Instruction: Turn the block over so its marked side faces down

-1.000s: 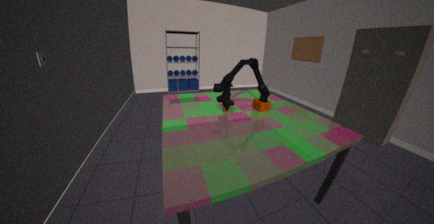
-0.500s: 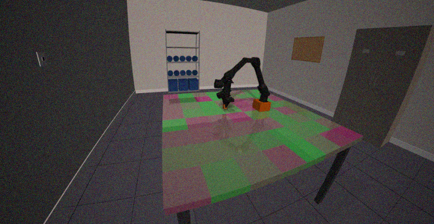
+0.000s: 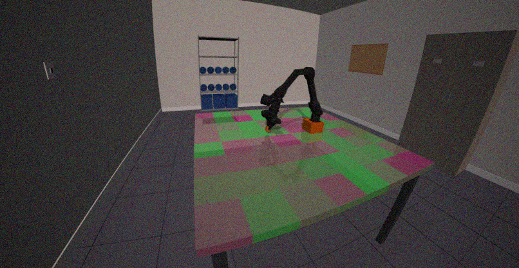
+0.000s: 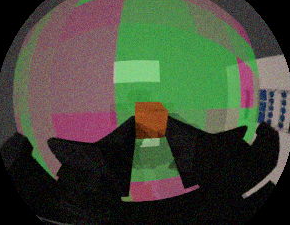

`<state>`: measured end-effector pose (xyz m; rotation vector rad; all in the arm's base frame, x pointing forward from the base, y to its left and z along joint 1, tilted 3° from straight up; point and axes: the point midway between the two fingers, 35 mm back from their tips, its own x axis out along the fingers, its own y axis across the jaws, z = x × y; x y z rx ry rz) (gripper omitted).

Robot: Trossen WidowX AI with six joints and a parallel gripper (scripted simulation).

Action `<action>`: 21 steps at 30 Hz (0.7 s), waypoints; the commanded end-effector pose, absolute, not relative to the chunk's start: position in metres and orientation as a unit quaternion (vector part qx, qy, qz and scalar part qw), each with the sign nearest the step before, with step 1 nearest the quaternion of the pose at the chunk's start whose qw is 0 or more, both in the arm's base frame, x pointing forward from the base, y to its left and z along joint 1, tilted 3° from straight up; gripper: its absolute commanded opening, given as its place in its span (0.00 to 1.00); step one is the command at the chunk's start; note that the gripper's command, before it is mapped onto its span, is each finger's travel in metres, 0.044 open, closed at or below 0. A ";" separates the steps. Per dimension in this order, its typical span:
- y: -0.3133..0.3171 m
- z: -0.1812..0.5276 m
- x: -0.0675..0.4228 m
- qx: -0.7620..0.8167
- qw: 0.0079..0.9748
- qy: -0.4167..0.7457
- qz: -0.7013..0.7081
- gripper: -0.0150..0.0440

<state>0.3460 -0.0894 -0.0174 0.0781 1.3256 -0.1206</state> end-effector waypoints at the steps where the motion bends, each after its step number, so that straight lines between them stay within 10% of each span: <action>1: -0.088 -0.020 0.344 0.034 0.806 0.589 -0.054 0.25; 21: -0.088 -0.024 0.341 0.025 0.868 0.493 -0.057 0.25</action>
